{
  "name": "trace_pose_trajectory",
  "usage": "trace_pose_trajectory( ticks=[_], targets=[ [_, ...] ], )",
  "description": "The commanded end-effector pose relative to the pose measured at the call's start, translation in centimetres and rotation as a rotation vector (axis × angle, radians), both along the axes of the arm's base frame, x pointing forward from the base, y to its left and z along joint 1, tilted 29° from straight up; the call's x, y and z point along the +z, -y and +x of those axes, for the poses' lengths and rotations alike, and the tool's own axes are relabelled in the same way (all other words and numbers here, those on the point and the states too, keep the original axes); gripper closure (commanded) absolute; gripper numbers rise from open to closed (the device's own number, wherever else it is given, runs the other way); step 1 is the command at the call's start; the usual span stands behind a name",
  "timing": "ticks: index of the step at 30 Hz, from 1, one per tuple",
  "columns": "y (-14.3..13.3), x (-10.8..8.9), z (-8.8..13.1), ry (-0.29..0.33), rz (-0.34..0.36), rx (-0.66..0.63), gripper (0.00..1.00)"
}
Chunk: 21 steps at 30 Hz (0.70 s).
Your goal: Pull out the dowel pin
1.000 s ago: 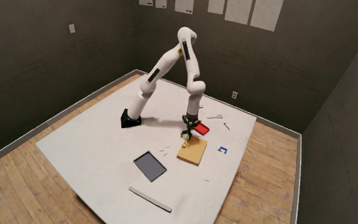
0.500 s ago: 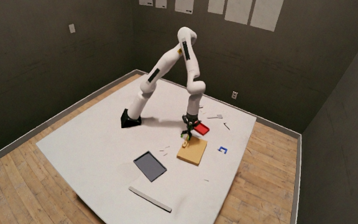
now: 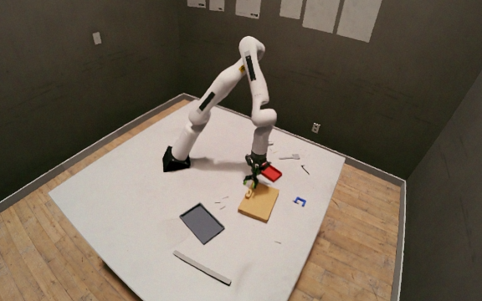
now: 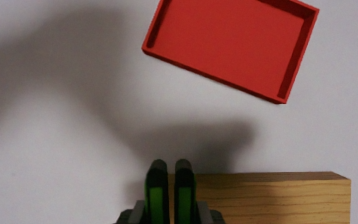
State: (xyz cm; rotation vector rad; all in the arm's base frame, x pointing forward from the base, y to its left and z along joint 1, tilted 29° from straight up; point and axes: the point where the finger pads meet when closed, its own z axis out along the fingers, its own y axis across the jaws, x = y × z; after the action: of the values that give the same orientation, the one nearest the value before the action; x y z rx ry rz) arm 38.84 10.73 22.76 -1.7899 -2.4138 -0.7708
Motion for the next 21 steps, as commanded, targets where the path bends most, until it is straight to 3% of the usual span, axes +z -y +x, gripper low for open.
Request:
trace_pose_trajectory(
  ticks=[1, 21],
  targets=[
    [-0.03, 0.14, 0.16, -0.004, 0.008, -0.009, 0.68],
    [-0.26, -0.42, 0.24, -0.008, 0.007, -0.009, 0.68]
  ],
)
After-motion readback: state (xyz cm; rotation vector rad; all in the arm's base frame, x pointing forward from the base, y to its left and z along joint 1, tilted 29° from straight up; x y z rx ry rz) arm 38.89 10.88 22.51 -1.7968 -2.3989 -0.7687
